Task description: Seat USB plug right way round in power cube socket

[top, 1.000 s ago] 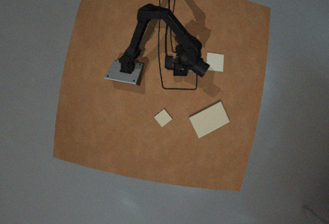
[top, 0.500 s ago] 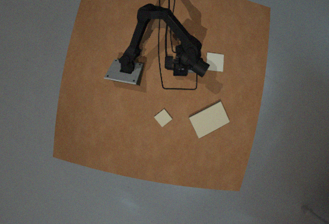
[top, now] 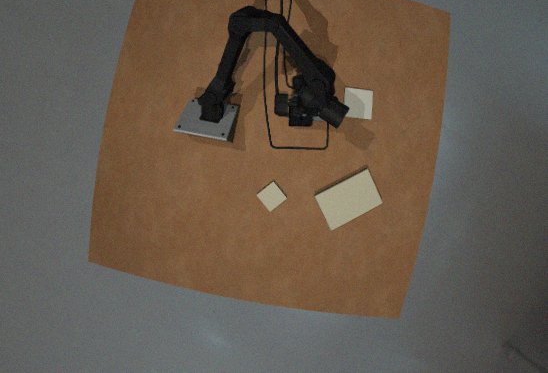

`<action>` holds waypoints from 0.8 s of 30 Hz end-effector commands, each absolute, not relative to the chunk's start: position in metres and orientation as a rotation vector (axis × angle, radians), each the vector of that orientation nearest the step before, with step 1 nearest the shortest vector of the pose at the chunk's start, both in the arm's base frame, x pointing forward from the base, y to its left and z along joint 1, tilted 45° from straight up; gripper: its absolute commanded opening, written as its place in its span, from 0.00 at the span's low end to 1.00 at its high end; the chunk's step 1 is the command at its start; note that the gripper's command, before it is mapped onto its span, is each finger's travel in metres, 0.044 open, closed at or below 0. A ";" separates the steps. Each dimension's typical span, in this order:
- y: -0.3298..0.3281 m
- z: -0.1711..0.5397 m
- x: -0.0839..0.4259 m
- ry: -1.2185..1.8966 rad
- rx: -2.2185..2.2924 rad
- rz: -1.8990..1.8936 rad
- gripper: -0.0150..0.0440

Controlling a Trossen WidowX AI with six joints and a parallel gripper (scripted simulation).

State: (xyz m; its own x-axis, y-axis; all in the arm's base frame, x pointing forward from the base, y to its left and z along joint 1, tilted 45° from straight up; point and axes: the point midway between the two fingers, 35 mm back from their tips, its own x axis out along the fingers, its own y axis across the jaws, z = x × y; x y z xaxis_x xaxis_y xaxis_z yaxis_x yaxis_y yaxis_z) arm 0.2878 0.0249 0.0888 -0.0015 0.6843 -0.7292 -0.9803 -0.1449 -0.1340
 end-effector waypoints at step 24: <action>0.026 0.084 0.287 0.508 -0.804 1.550 0.25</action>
